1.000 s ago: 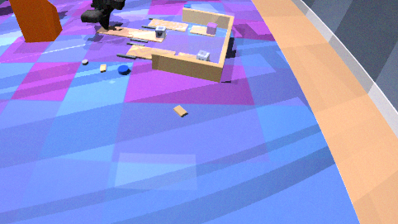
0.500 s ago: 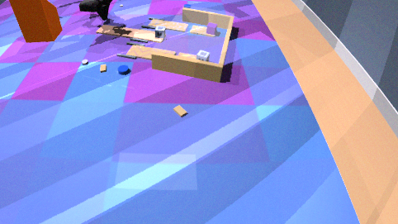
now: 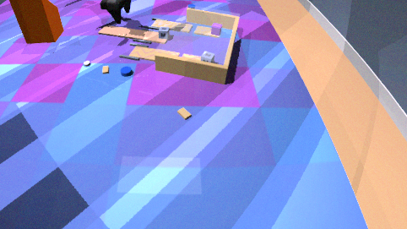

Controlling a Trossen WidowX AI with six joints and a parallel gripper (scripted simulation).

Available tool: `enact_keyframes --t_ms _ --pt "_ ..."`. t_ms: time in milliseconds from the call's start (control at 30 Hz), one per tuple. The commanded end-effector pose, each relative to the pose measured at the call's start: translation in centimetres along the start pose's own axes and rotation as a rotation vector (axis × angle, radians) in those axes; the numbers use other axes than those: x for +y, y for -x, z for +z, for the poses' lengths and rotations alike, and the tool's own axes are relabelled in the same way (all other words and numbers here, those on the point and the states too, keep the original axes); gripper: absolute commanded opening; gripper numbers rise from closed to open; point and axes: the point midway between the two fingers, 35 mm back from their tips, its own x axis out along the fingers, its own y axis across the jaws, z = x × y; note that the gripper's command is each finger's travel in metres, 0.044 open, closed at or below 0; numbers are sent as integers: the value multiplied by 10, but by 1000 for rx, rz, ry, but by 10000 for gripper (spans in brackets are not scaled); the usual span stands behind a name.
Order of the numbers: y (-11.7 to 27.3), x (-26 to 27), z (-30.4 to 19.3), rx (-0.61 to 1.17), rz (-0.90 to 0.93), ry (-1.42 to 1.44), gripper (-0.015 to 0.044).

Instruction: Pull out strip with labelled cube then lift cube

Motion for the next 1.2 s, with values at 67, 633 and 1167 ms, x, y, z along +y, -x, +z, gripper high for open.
enact_keyframes --t_ms 67,633,1167 --pt "2 -3 23 6 -3 2 440" --pt "12 -6 92 3 -4 5 440" --pt "12 -17 141 1 -4 7 388"
